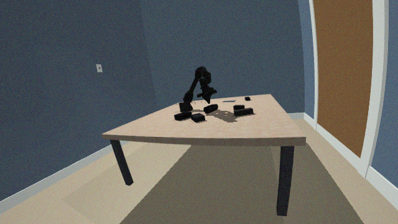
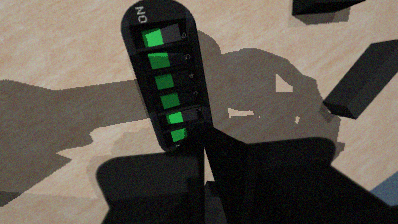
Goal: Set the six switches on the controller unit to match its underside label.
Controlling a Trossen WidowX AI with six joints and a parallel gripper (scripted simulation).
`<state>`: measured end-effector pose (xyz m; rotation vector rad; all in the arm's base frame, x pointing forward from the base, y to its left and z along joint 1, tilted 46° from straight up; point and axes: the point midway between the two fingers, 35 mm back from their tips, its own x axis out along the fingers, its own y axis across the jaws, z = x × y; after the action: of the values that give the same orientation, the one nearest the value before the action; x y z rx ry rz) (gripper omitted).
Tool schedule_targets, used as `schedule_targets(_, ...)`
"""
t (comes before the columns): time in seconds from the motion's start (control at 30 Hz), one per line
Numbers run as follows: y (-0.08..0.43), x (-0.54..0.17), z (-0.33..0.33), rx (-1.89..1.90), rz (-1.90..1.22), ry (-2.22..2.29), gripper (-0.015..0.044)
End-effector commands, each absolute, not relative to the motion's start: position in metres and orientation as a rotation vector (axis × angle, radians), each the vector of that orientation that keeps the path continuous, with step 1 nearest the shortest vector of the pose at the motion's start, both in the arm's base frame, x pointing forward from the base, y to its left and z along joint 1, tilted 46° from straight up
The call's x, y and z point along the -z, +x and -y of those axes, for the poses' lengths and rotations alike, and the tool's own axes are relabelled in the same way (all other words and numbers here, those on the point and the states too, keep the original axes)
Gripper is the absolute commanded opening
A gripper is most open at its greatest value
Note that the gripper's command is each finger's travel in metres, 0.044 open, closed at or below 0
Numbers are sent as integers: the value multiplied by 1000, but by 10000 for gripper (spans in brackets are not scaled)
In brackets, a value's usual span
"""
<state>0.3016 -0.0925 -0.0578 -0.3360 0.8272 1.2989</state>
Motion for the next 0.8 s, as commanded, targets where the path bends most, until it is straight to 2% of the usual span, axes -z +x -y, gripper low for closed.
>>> schedule_targets(0.0,283,60,92,-1282,-803,-378,0)
schedule_targets(0.43,231,64,86,-1208,-734,-512,0)
schedule_targets(0.77,229,64,85,-1206,-731,-518,0)
